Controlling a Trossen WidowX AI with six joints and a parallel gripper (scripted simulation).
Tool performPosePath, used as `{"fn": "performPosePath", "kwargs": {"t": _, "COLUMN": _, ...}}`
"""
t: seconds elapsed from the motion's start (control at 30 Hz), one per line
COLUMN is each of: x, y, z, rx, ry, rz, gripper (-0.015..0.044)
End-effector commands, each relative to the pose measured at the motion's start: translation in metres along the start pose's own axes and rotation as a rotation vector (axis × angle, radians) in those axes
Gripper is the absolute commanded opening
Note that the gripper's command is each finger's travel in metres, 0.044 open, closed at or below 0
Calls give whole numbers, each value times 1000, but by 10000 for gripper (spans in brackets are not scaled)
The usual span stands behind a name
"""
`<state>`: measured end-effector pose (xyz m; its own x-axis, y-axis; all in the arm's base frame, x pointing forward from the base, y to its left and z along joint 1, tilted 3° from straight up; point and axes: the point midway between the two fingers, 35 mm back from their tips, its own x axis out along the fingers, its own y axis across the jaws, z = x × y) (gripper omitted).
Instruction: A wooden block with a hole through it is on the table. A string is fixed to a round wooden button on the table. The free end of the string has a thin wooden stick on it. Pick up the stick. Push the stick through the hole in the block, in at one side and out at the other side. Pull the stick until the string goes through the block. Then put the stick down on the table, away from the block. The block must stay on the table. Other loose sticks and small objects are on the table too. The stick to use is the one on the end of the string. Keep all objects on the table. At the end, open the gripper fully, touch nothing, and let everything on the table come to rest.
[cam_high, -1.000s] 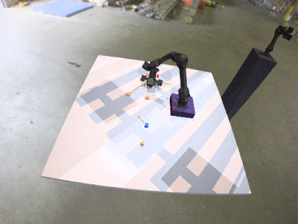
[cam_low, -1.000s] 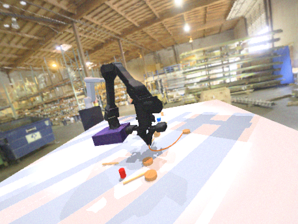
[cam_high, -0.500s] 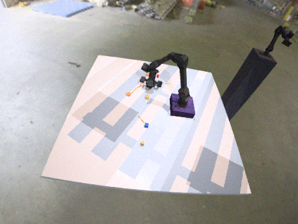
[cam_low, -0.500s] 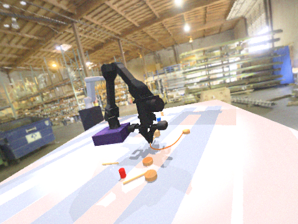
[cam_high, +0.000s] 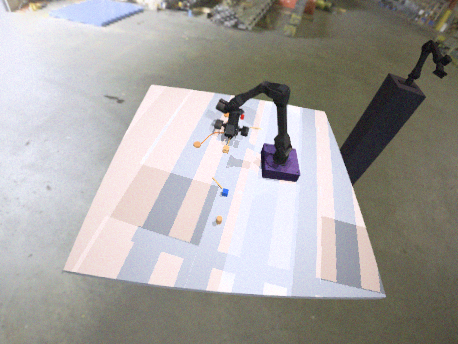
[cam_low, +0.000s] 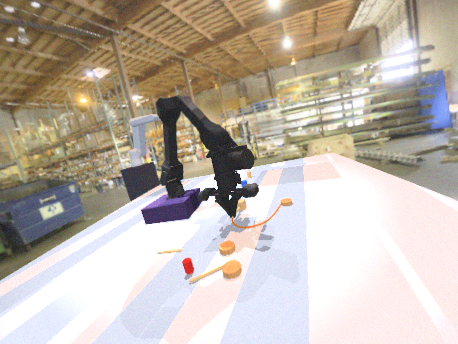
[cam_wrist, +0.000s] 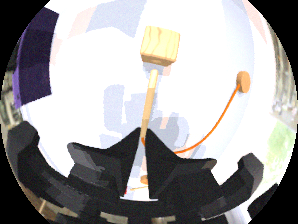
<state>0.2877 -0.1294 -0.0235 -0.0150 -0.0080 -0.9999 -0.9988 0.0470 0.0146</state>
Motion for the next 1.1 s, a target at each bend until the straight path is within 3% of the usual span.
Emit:
{"fn": "performPosePath", "kwargs": {"t": 0.0, "x": -2, "y": 1, "z": 6, "rx": 3, "ry": 2, "rz": -5, "gripper": 0}}
{"fn": "performPosePath", "kwargs": {"t": 1.07, "x": -1, "y": 1, "z": 6, "rx": 3, "ry": 5, "rz": -5, "gripper": 0}}
